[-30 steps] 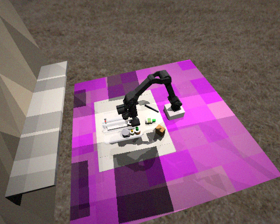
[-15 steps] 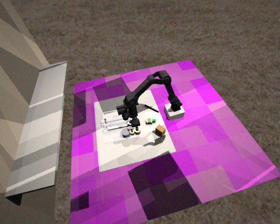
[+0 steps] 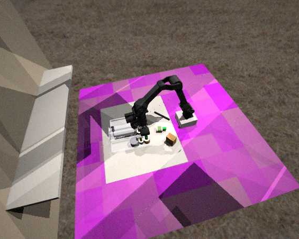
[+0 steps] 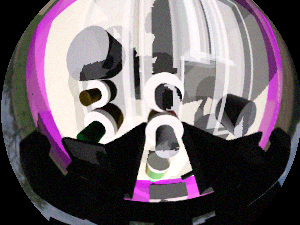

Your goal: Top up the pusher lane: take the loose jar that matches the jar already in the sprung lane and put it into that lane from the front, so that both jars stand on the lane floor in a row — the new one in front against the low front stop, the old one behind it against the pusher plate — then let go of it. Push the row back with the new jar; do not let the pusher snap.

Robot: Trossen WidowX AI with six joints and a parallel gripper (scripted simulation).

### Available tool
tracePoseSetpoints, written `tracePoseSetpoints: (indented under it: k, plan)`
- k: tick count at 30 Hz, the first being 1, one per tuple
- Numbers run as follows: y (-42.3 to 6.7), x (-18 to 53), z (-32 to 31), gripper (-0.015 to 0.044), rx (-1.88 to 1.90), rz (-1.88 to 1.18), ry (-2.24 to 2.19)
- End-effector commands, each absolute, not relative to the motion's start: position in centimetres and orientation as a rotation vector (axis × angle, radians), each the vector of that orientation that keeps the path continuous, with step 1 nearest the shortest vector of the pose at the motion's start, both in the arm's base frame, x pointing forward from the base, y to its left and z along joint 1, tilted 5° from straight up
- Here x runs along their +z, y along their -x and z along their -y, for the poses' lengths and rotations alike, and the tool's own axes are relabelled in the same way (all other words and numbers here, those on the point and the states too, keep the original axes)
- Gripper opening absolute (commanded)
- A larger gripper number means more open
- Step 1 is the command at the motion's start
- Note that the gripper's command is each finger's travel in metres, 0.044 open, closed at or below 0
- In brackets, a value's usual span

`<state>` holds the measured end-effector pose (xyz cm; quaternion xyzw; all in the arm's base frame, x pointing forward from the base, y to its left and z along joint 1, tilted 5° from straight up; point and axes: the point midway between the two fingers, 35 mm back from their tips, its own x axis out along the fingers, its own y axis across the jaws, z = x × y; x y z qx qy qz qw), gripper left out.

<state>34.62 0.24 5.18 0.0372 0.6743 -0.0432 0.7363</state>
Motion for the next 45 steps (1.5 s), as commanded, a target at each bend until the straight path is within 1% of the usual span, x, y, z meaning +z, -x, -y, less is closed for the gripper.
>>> tracePoseSetpoints:
  k: [1,45]
  plan:
    - [-35.23,5.17,-0.21,0.0000,-0.091,-1.456,-0.082]
    - [-34.86,4.19,-0.25,0.0000,-0.091,-1.456,-0.082]
